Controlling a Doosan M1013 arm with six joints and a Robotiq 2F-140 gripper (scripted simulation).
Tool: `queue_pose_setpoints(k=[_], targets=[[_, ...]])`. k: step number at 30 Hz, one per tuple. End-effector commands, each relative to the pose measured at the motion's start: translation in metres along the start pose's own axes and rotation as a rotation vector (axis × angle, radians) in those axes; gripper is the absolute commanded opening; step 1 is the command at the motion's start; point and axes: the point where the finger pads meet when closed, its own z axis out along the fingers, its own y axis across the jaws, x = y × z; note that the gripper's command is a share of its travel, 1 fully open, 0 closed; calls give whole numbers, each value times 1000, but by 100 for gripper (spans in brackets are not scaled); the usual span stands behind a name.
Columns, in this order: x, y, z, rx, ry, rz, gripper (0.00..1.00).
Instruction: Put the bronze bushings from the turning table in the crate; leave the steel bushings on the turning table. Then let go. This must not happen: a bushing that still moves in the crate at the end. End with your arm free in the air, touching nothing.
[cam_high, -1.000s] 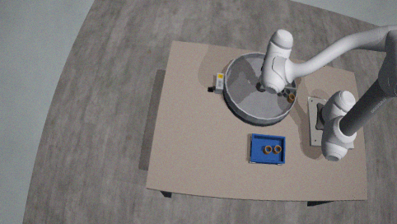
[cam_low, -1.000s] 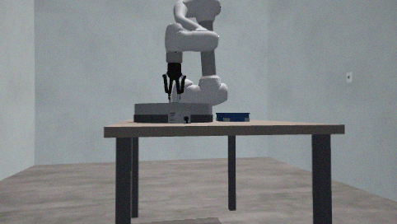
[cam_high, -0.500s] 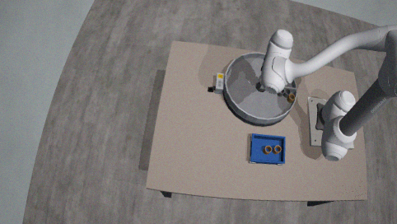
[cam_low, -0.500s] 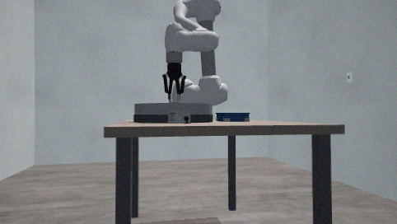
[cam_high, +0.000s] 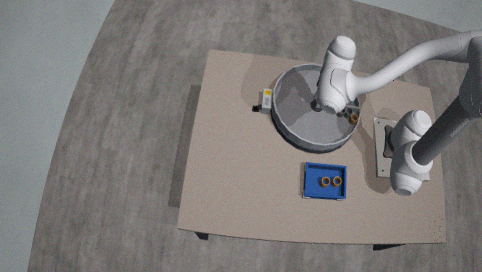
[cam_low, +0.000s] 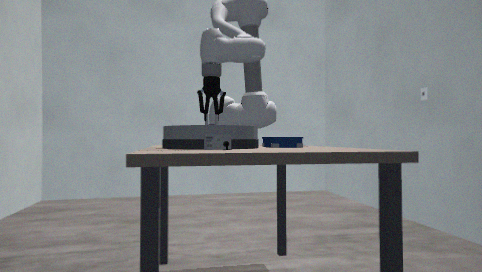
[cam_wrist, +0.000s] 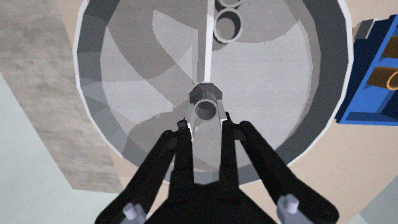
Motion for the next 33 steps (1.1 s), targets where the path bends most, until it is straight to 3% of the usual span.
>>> queue_pose_setpoints(k=[1,33], targets=[[4,2,6,-6,6,-4,0],[4,2,12,-6,6,-4,0]])
